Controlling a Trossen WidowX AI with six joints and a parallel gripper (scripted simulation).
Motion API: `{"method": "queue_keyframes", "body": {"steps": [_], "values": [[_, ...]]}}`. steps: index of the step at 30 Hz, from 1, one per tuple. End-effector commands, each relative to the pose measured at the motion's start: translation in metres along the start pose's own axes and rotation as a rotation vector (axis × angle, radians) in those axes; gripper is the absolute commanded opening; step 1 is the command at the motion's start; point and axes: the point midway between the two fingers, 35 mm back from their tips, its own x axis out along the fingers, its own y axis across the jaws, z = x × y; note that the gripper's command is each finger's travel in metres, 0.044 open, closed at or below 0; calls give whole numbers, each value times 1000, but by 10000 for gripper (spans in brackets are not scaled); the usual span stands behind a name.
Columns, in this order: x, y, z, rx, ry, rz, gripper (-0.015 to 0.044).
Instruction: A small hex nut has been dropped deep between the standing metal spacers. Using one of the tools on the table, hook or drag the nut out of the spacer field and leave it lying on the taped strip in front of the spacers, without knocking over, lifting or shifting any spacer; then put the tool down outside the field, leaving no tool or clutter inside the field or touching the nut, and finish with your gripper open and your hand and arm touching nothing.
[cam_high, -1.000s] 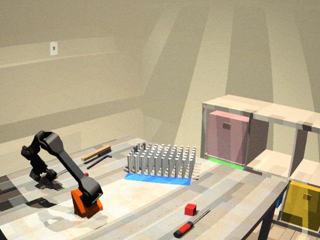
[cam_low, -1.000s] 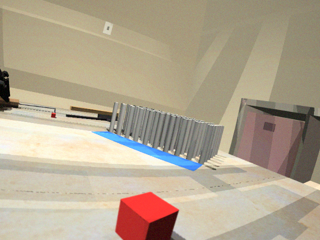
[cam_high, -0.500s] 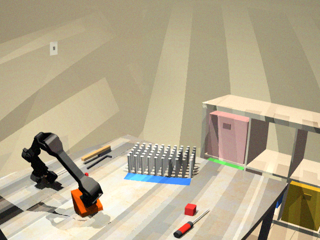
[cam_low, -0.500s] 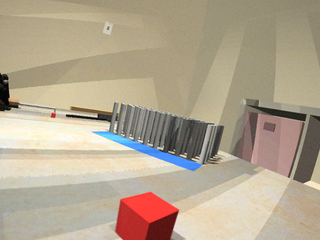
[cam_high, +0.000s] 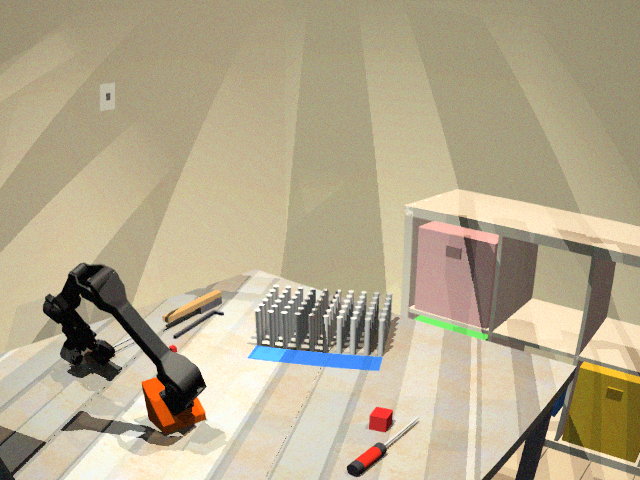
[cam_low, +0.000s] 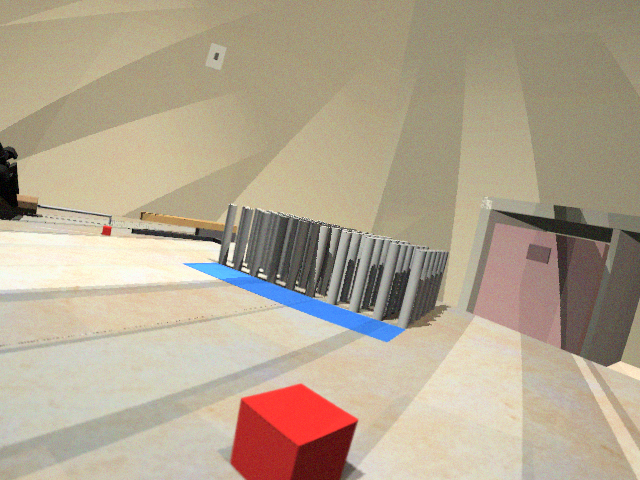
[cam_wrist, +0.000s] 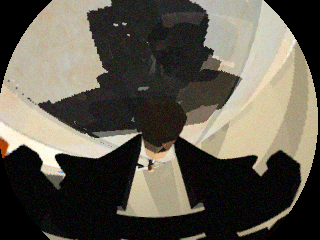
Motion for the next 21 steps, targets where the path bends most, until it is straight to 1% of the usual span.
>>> {"method": "queue_keyframes", "body": {"steps": [1, 11, 21], "values": [[-20, -15, -12, 4, 2, -17, 0], [-70, -36, -46, 3, 4, -18, 0], [-123, -44, -84, 3, 7, -17, 0]]}}
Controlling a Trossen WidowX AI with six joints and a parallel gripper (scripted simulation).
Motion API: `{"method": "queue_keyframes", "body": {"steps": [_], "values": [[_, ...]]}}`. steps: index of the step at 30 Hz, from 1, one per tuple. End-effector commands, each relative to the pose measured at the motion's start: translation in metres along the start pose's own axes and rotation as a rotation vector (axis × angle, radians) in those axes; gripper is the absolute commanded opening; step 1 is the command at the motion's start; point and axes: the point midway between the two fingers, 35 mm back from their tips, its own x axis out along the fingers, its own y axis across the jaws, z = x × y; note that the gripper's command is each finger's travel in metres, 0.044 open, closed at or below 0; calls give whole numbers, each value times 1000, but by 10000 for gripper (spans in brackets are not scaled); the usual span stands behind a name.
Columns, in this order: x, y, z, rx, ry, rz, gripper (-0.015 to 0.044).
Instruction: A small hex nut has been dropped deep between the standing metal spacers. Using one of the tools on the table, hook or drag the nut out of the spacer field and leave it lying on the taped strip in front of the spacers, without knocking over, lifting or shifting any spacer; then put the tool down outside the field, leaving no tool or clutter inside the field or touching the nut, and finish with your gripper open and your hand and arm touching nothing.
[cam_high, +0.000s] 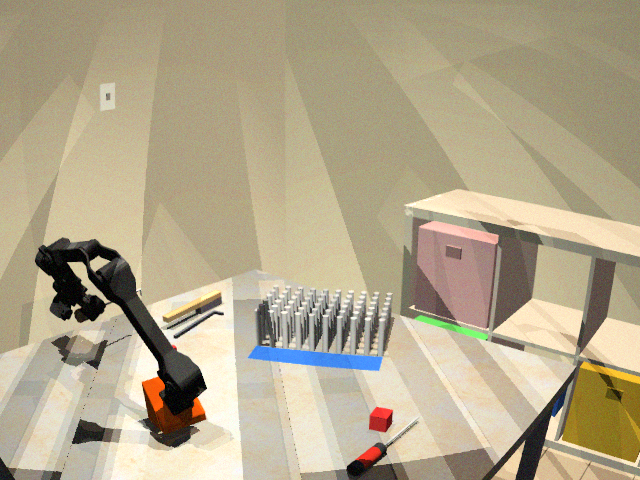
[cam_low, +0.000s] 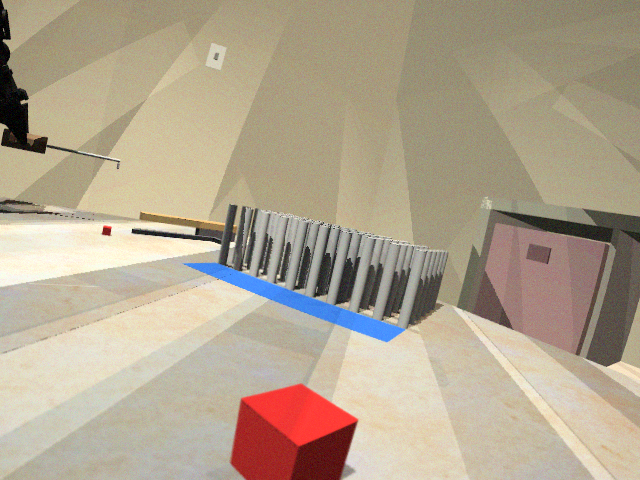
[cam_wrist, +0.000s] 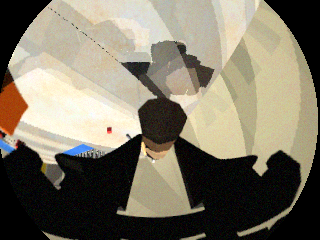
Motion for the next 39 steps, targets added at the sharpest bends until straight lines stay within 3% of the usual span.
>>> {"method": "queue_keyframes", "body": {"steps": [1, 8, 39], "values": [[-24, -3, -18, -1, 8, -8, 0], [-29, -2, -27, 50, 3, -9, 0], [-53, 50, -137, 1110, -105, 0, 0]]}}
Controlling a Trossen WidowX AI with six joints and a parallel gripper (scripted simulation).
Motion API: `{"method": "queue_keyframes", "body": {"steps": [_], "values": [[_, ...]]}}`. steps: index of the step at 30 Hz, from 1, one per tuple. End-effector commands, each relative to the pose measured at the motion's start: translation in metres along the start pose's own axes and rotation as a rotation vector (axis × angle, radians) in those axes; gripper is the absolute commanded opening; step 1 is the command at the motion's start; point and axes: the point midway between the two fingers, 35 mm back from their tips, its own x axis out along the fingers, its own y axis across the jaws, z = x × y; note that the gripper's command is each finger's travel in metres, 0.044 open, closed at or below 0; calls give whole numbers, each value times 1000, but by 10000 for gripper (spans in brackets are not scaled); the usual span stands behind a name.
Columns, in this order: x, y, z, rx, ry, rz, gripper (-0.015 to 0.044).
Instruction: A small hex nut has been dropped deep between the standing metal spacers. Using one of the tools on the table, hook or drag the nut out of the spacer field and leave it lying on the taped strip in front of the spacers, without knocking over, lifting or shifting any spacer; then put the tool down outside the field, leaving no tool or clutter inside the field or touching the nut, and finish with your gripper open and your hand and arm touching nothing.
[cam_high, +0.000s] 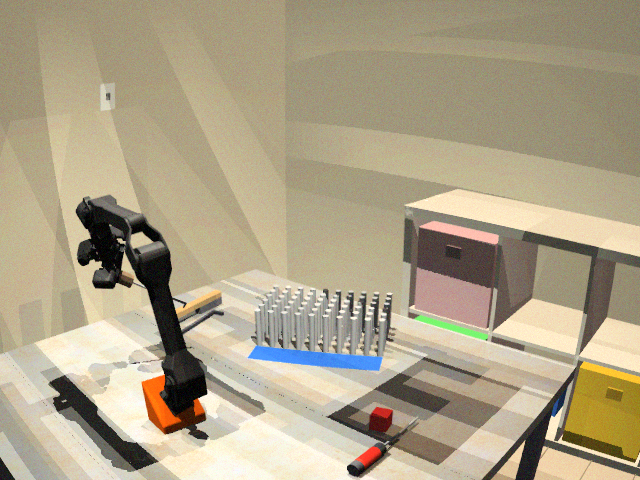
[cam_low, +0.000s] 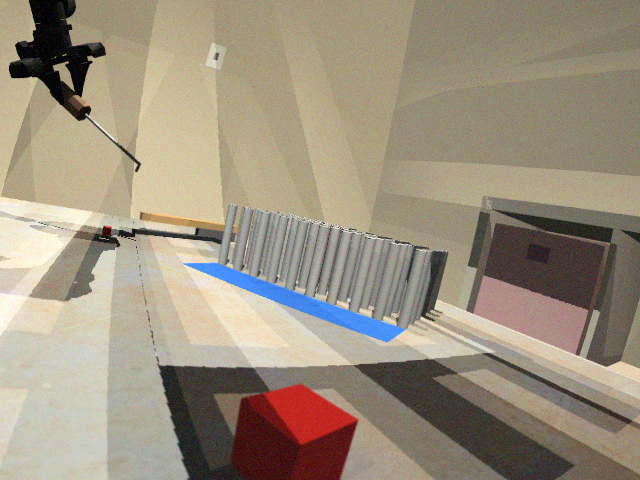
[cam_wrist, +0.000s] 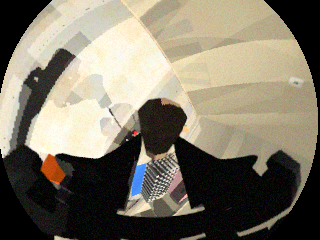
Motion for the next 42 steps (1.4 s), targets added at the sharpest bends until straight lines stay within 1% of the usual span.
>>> {"method": "queue_keyframes", "body": {"steps": [1, 23, 42], "values": [[-3, -7, -16, 148, -7, 3, 0], [-18, -31, -99, 905, -46, 41, 0], [-25, -33, -171, 1547, -71, 105, 0]]}}
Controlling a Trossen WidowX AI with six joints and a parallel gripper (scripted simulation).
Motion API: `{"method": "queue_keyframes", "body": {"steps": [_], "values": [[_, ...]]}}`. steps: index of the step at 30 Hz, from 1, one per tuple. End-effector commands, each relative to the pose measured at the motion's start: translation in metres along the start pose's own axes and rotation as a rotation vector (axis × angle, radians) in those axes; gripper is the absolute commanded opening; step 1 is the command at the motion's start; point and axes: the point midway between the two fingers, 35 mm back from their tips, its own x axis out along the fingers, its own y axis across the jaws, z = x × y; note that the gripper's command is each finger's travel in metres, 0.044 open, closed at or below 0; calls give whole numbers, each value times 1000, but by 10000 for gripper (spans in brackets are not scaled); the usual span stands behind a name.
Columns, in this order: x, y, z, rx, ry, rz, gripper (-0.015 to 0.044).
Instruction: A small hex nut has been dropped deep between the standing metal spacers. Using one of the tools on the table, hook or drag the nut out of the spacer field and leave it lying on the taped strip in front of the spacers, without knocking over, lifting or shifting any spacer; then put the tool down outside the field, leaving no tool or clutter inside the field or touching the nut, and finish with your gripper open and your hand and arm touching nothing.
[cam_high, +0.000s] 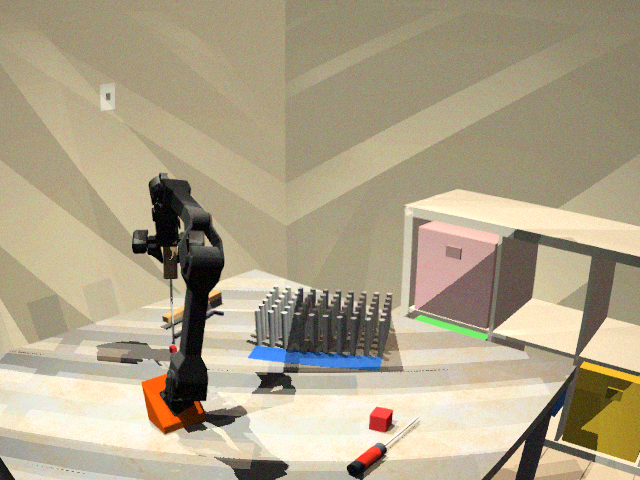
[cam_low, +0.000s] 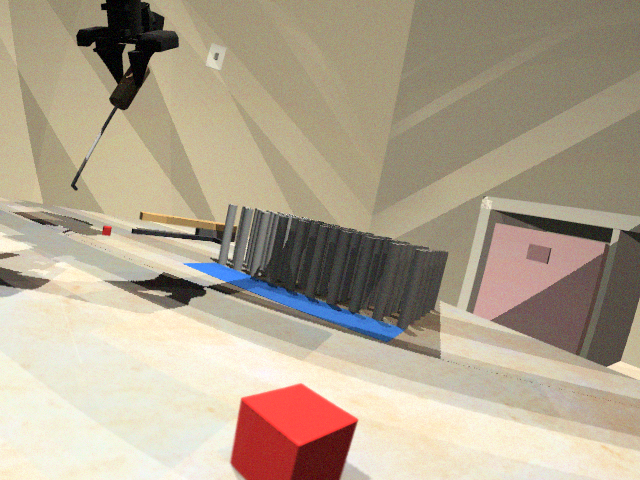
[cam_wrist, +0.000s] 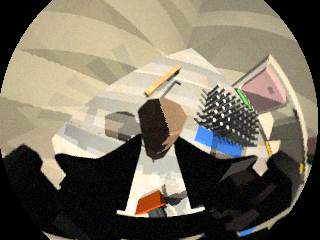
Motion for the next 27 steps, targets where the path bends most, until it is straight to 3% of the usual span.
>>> {"method": "queue_keyframes", "body": {"steps": [1, 27], "values": [[-3, -15, -3, 149, -2, 10, 0], [-20, -107, -32, 1034, -9, 52, 0]]}}
